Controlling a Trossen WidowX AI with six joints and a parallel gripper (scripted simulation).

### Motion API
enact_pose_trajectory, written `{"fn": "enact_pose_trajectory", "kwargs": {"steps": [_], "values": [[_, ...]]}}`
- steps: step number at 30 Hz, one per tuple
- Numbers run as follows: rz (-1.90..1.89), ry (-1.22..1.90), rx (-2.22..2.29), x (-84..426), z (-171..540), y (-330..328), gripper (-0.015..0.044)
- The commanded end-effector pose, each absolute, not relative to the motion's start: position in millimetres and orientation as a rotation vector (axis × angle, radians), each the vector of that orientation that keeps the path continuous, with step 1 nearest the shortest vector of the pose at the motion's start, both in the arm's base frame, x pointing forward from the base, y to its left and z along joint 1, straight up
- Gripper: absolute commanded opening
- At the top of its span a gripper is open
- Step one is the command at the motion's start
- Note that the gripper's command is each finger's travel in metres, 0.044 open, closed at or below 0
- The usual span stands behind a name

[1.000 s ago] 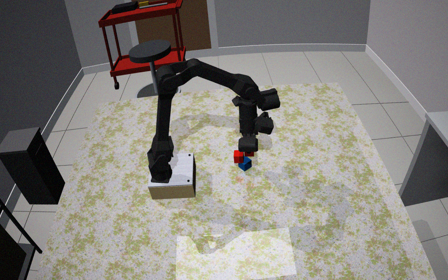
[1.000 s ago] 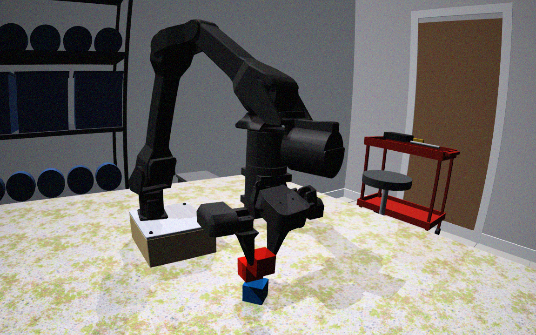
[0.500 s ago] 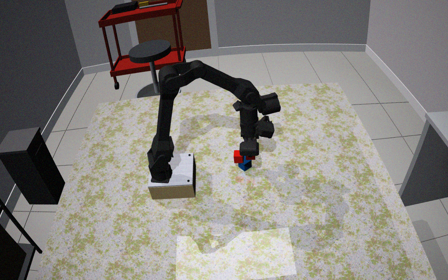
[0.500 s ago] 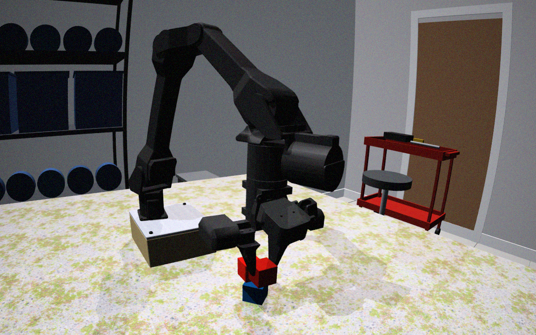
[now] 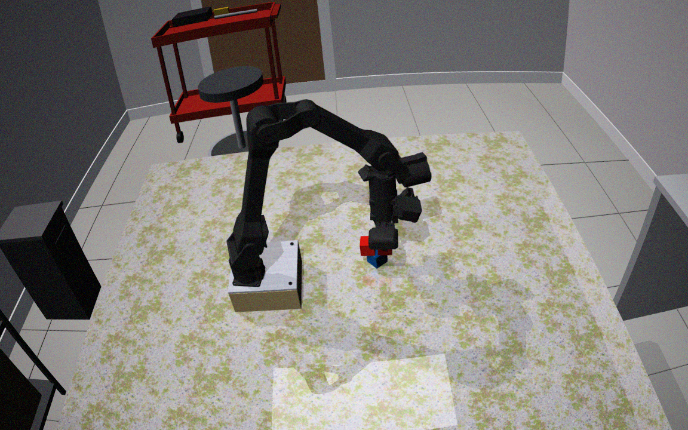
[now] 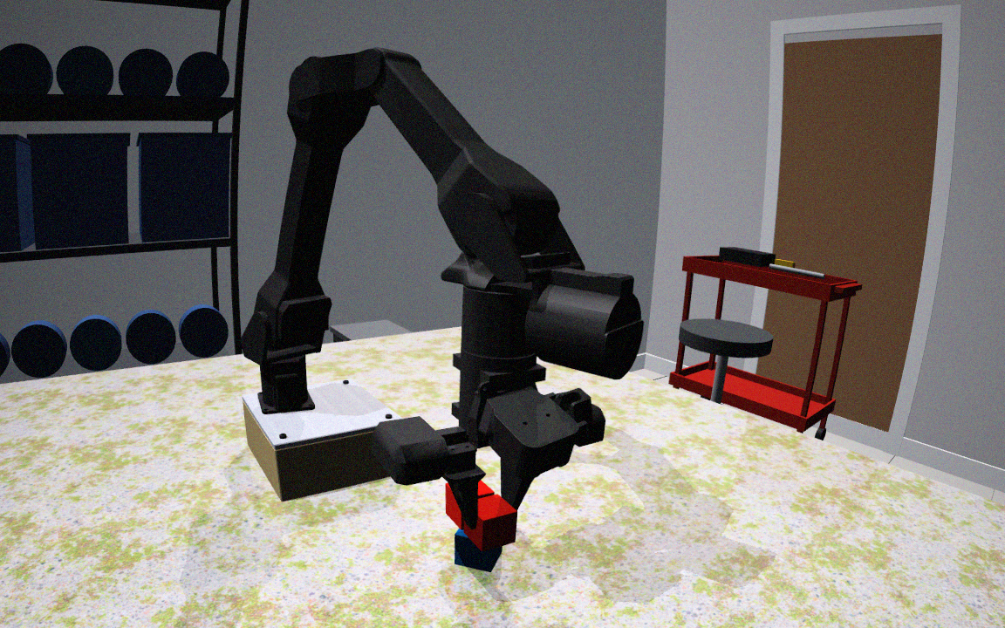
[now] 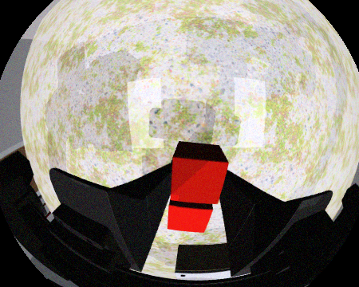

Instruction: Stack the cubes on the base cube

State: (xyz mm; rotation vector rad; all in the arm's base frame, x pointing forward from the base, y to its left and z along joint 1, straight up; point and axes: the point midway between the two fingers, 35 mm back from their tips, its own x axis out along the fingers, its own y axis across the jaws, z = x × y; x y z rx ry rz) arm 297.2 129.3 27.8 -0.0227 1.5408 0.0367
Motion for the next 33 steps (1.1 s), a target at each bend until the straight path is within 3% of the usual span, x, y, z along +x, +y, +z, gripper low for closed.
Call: {"fn": "enact_pose_trajectory", "kwargs": {"steps": [1,11,15,33], "values": [[0.036,1.541,-0.018,297,27,130,0.0105],[0.036,1.541,-0.018,297,27,130,0.0105],[0.036,1.541,-0.018,297,27,130,0.0205],[0.037,1.541,-0.023,296,52,129,0.0205]]}}
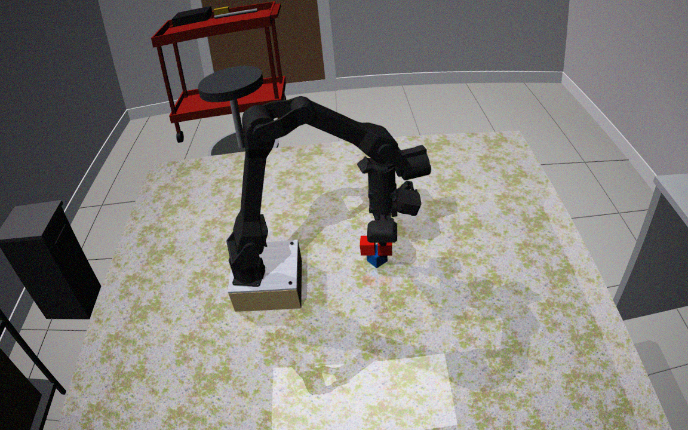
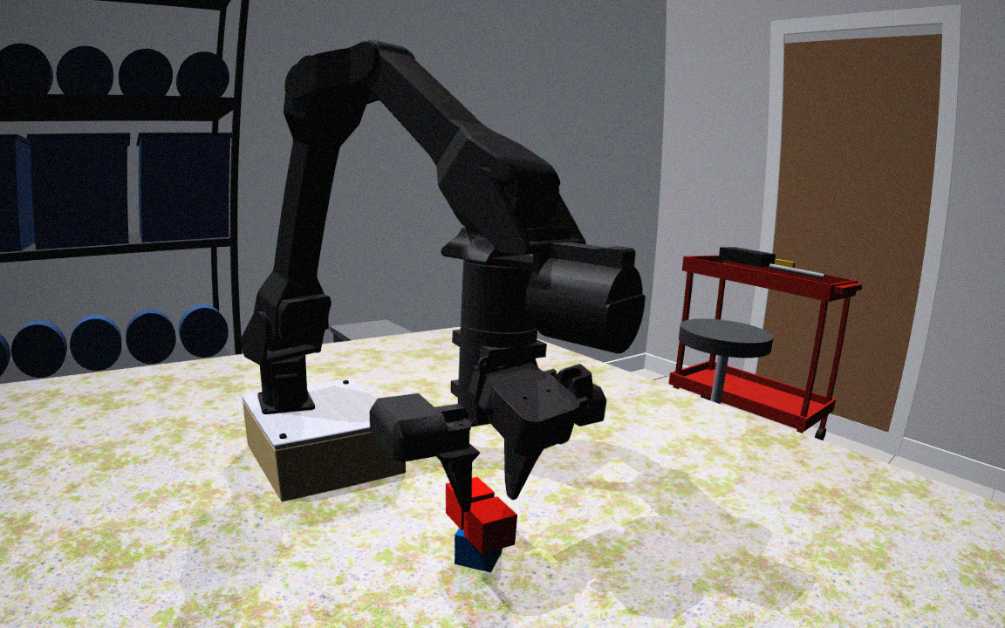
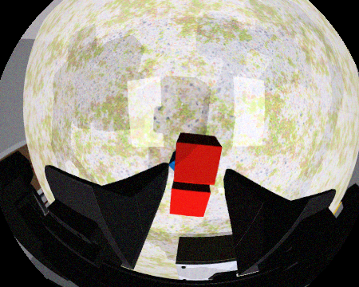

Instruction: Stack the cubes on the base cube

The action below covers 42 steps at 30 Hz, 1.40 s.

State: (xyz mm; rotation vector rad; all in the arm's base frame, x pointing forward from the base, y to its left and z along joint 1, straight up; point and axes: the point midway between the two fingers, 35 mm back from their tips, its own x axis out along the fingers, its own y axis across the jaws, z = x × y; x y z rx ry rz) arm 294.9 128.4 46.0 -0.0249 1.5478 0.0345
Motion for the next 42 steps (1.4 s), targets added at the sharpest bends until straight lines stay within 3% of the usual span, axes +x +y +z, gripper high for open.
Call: {"fn": "enact_pose_trajectory", "kwargs": {"steps": [1,25,32,37,42], "values": [[0.037,1.541,-0.023,296,54,129,0.0205],[0.037,1.541,-0.023,295,91,129,0.0205],[0.036,1.544,-0.024,294,99,128,0.0389],[0.034,1.547,-0.025,289,97,136,0.04],[0.036,1.548,-0.023,246,99,197,0.04]]}}
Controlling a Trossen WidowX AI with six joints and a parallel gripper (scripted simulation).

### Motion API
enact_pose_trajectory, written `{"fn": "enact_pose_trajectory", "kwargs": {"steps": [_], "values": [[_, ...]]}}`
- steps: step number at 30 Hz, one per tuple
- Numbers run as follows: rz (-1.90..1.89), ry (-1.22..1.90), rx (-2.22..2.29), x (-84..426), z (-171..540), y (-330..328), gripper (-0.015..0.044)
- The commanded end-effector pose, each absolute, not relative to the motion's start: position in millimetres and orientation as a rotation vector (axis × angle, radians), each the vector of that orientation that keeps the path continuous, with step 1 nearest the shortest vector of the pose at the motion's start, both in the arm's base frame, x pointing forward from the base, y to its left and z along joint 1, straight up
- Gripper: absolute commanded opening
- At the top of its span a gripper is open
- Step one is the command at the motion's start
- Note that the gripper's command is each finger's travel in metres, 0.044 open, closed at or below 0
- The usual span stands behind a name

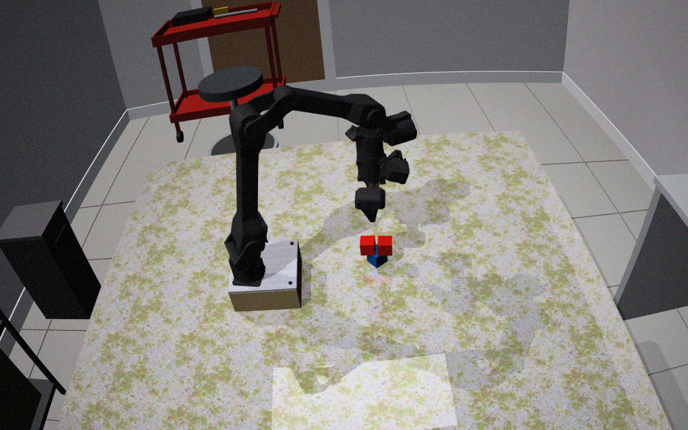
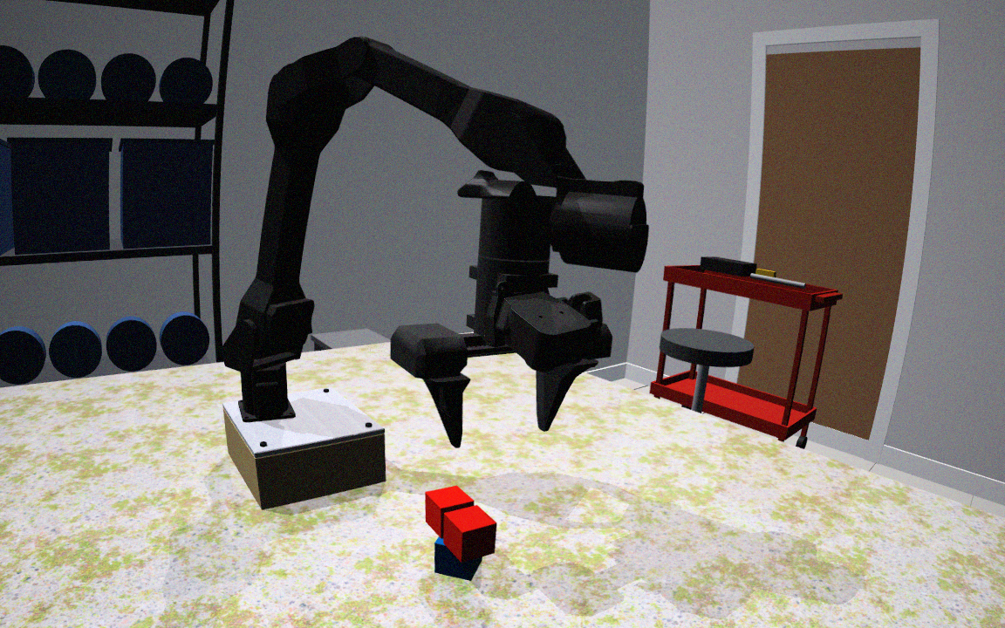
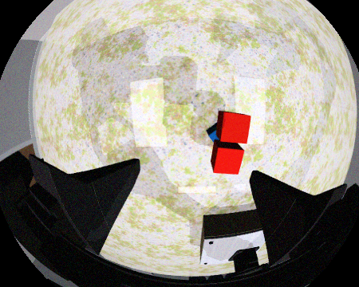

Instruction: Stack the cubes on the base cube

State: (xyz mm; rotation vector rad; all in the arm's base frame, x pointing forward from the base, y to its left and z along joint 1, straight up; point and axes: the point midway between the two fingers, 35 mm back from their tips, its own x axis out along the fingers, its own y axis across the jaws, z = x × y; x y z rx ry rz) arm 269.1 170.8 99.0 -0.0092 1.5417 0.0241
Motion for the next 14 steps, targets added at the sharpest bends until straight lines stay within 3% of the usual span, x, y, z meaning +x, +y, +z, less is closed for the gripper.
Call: {"fn": "enact_pose_trajectory", "kwargs": {"steps": [1,4,14], "values": [[0.039,1.55,-0.021,236,99,209,0.04],[0.043,1.555,-0.016,211,99,235,0.04],[0.044,1.555,-0.016,209,99,236,0.04]]}}
